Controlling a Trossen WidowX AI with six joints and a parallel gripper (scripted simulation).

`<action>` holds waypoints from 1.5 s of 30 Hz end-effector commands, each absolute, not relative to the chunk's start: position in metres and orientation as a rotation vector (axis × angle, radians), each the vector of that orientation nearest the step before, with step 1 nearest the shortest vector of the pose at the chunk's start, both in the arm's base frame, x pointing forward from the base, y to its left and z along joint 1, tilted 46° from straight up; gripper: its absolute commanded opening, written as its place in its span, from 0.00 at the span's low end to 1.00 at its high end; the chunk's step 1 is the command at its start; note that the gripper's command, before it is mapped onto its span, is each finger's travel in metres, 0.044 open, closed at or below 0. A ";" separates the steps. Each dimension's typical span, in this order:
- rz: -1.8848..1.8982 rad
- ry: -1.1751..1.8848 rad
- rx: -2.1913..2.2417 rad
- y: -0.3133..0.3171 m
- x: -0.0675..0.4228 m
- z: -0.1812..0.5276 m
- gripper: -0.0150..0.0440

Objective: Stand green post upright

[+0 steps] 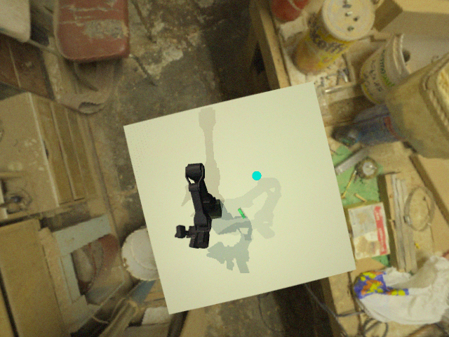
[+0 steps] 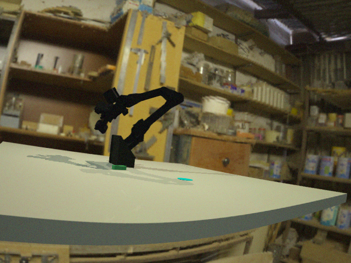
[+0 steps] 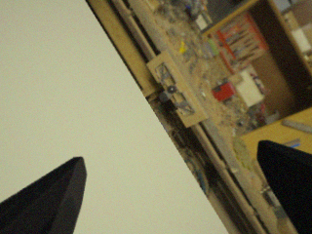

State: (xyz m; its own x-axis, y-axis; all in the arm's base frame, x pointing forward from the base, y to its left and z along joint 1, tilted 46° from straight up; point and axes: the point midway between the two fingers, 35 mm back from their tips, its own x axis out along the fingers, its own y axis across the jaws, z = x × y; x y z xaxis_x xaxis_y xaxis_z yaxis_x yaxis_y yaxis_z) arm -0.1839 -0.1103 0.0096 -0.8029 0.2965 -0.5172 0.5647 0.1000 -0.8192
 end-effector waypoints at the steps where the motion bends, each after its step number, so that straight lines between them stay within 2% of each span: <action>1: -1.763 2.146 0.863 -0.112 -0.183 0.009 0.89; 6: -1.543 1.974 0.911 -0.153 -0.146 -0.018 0.67; 7: -1.490 1.939 0.929 -0.161 -0.136 -0.023 0.65; 16: -1.007 1.705 1.168 -0.196 -0.016 -0.049 0.65; 28: -0.478 1.583 1.675 -0.170 0.153 -0.025 0.65; 37: -0.456 1.581 1.707 -0.162 0.165 -0.030 0.65; 45: -0.450 1.581 1.710 -0.086 0.182 -0.103 0.65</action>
